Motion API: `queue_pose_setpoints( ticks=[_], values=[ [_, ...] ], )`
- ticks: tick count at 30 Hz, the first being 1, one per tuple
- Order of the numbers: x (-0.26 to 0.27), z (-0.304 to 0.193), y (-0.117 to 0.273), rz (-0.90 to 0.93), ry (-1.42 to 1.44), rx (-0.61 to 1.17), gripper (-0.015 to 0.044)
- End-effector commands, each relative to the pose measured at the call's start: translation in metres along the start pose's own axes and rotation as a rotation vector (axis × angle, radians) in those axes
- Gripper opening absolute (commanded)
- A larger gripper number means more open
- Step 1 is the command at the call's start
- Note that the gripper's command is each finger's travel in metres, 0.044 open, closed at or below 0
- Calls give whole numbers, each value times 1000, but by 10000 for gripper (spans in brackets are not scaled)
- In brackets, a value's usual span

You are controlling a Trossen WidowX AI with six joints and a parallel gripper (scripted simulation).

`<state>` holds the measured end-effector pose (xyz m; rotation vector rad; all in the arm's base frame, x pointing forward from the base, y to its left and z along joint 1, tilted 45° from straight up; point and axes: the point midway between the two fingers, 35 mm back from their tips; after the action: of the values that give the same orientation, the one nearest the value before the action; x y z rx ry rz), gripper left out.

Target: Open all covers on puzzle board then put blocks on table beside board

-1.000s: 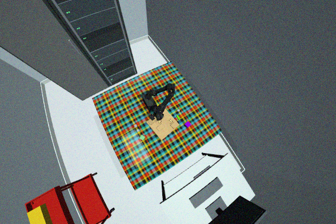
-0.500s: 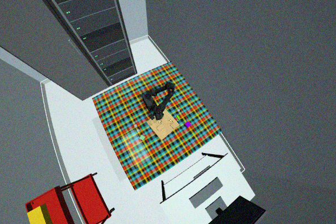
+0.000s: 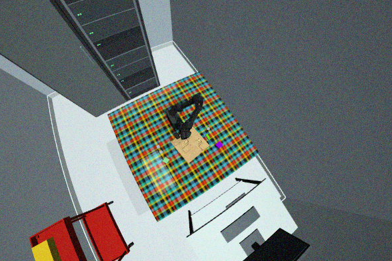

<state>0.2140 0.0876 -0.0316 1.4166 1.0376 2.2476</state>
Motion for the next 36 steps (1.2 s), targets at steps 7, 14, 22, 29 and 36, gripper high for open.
queue_pose_setpoints(
  ticks=[7, 14, 22, 29, 36],
  values=[
    [0, 0, 8, 1, -9, 0, 0],
    [-24, 27, 14, -1, -374, -3, 0],
    [-58, 58, 20, -2, -857, -7, 0],
    [-89, 81, 24, -2, -1287, -11, 0],
    [-109, 94, 24, 0, -1559, -13, 0]
  ],
)
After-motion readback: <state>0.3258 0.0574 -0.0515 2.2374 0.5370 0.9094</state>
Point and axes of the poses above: the point midway between the two fingers, 35 mm back from their tips, its own y axis back along the fingers, its own x axis across the jaws, z = x × y, and after that the axes turned 11 degrees about y, right-handed
